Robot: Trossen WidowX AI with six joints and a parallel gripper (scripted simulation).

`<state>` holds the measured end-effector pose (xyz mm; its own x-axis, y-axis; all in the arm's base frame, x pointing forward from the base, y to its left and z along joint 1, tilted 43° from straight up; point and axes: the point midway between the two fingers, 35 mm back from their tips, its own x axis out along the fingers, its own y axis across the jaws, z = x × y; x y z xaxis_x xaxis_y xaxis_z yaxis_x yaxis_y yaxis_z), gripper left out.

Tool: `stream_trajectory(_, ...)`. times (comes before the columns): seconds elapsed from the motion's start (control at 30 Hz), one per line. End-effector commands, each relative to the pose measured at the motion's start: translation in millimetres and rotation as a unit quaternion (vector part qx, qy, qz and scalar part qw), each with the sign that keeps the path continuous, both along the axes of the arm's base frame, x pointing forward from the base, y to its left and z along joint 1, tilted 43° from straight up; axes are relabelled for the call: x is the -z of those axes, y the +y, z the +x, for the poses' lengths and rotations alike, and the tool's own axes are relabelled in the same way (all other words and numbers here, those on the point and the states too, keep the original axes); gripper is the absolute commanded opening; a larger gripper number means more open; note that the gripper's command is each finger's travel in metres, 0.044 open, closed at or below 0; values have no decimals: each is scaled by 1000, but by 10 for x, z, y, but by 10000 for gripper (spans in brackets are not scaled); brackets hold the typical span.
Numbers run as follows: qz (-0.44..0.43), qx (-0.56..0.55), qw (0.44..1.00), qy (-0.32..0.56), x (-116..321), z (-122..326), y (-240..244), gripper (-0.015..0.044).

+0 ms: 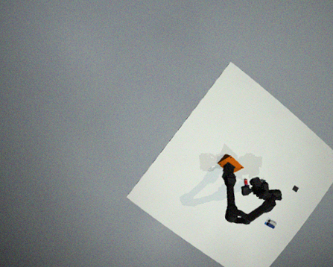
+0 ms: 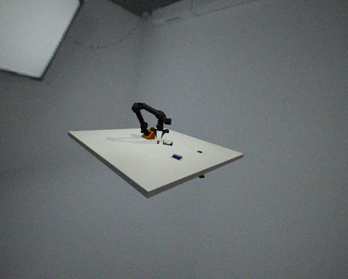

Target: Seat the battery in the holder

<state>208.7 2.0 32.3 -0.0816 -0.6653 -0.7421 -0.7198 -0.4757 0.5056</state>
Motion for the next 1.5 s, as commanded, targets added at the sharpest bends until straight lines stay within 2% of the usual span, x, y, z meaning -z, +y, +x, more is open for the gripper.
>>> stream_trajectory(0.0,-3,-5,1000,4,28,-5,-34,238)
stream_trajectory(1.0,-4,-5,1000,3,365,-47,-349,238)
stream_trajectory(1.17,-4,-5,1000,3,365,-47,-349,106)
stream_trajectory(1.33,-4,-5,1000,3,365,-47,-349,76)
stream_trajectory(1.47,-4,-5,1000,3,356,-44,-340,76)
